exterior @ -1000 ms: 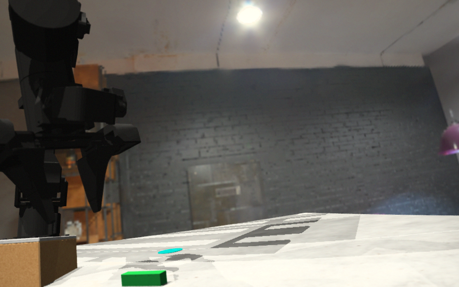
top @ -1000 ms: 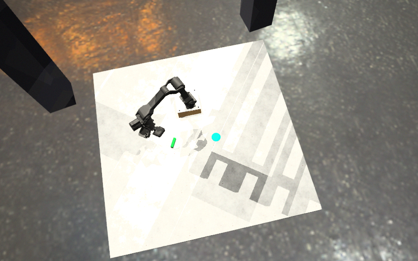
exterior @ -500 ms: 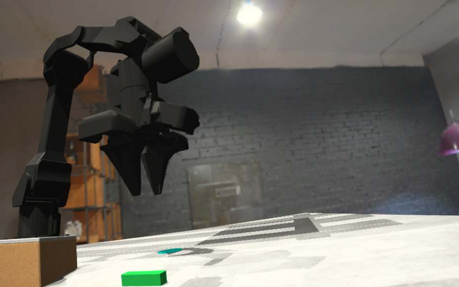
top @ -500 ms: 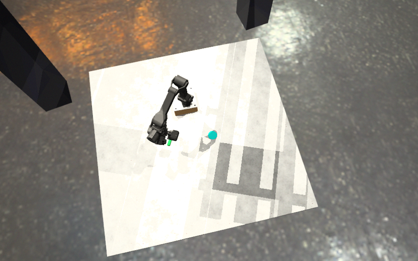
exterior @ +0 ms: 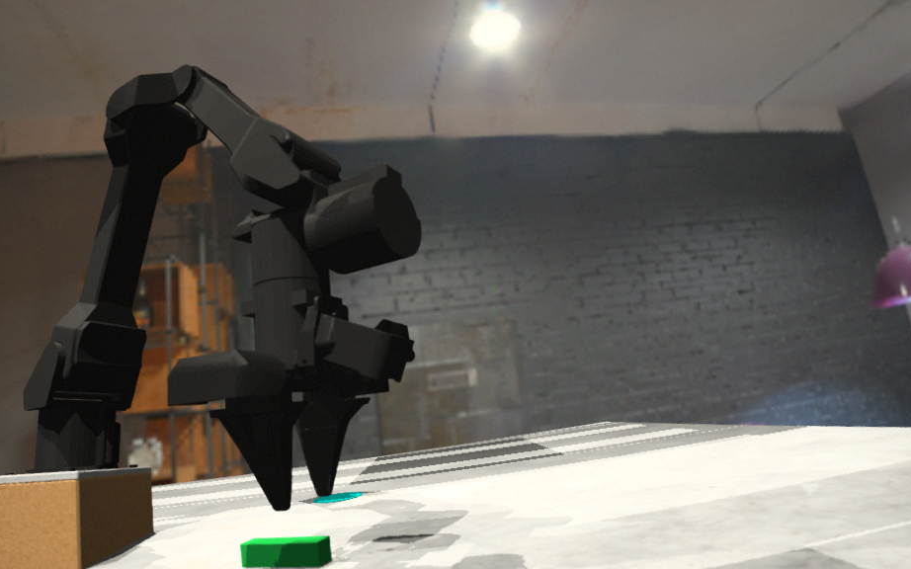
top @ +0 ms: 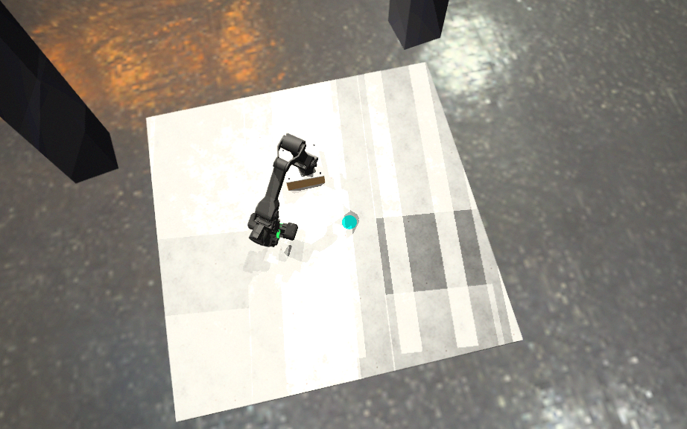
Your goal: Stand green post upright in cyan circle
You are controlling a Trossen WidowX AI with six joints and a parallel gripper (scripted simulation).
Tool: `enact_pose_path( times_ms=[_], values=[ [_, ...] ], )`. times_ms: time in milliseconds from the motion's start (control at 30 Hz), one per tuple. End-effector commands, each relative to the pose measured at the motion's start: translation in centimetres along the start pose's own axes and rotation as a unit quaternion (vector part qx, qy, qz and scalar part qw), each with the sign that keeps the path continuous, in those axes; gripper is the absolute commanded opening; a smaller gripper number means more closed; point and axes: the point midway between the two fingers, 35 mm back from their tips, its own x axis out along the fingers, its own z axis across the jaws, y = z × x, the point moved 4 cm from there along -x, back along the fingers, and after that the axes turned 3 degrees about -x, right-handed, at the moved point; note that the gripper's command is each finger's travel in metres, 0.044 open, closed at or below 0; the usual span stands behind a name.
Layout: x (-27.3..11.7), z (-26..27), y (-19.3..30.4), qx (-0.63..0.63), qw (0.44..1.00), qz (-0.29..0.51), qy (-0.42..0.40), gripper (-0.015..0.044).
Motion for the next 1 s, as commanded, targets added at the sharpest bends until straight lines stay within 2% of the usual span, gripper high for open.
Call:
enact_pose_path(
  times_ms=[0,133,400,567,967],
  values=[
    [2.8,0.3,0.2,-0.004,1.000,-0.005,-0.003,0.0233],
    [3.5,0.3,0.2,-0.007,1.000,-0.007,-0.005,0.0233],
    [3.5,0.3,0.2,-0.007,1.000,-0.007,-0.005,0.0022],
    [3.3,0.3,0.2,-0.007,1.000,-0.007,-0.005,0.0022],
    [-0.3,0.2,-0.3,-0.007,1.000,-0.008,-0.004,0.0022]
  ],
)
